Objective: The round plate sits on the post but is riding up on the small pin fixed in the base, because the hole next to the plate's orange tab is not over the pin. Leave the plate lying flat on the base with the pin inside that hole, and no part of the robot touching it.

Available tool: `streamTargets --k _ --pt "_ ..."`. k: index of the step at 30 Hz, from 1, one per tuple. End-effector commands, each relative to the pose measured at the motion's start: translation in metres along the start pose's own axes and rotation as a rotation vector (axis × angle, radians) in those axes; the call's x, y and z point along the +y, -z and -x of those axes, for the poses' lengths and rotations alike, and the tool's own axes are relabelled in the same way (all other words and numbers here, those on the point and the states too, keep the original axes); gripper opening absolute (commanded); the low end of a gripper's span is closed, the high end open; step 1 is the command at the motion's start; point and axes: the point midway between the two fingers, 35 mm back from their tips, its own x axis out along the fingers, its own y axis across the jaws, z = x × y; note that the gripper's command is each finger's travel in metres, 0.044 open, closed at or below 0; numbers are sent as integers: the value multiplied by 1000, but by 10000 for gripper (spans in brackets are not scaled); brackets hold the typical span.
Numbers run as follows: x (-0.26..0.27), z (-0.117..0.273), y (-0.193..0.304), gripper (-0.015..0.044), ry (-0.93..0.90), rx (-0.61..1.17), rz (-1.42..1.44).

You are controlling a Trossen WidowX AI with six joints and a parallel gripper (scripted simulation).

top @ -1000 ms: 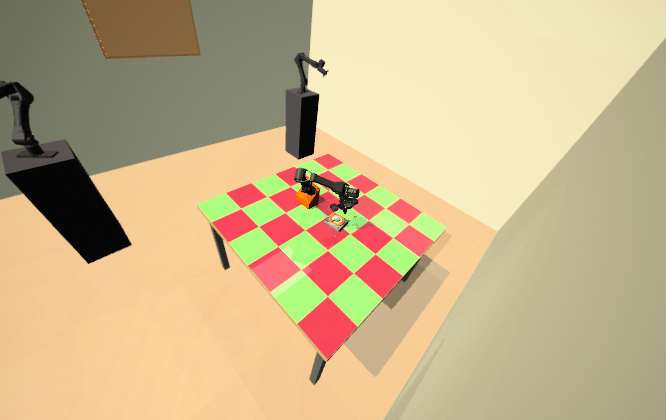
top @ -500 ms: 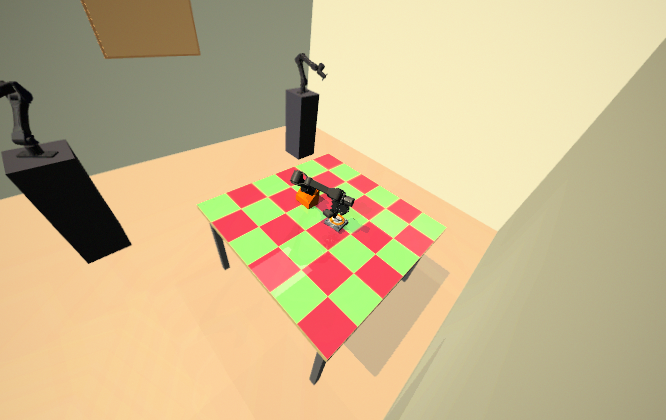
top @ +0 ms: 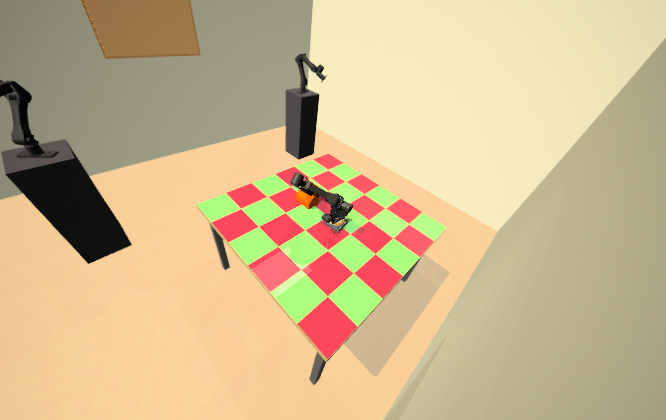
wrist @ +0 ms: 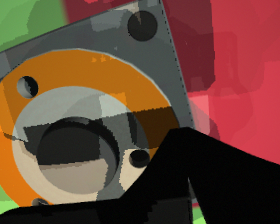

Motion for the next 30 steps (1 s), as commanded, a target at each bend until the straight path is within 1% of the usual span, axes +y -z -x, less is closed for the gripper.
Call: streamTargets --k 1,30 --pt "-1 -1 5 0 4 1 9" --pt "9 -2 39 0 3 2 11"
